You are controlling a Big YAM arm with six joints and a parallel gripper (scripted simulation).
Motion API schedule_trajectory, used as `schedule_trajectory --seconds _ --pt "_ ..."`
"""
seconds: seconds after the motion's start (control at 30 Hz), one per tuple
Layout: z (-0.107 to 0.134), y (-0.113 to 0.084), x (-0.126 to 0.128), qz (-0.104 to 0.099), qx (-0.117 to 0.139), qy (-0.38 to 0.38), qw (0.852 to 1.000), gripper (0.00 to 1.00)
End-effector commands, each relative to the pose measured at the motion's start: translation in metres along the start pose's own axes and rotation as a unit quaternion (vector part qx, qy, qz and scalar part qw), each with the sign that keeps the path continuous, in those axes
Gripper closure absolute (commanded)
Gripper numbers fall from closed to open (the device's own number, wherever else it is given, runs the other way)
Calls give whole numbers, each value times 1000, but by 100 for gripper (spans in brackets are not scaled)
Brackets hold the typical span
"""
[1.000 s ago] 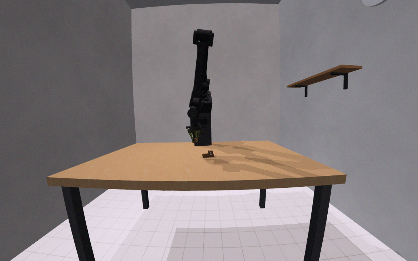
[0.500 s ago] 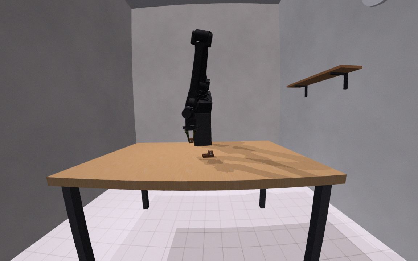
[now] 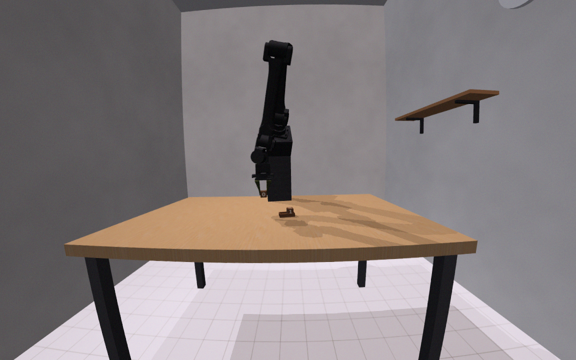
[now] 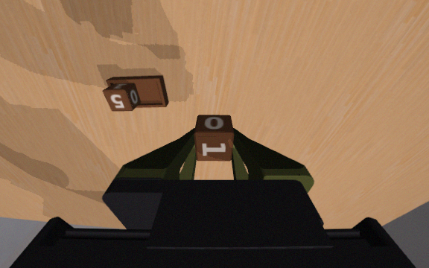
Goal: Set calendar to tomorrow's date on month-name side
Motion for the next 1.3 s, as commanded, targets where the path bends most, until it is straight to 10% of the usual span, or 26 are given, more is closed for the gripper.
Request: schedule_trajectory --seconds 0.0,0.93,1.27 --pt "2 2 -2 2 -1 9 1000 74" --pt "-3 91 4 -1 -5 3 1000 74" --pt "-6 90 -2 5 -8 4 1000 74"
Point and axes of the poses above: the point where the finger pads meet when closed, its own y axis out along the fingers, its own x axis across the jaws, z = x × y, the point moved 7 cm from there along -y, back along the fingers, and after that the axes turned 15 degrees about -y, right-handed, at the moved point
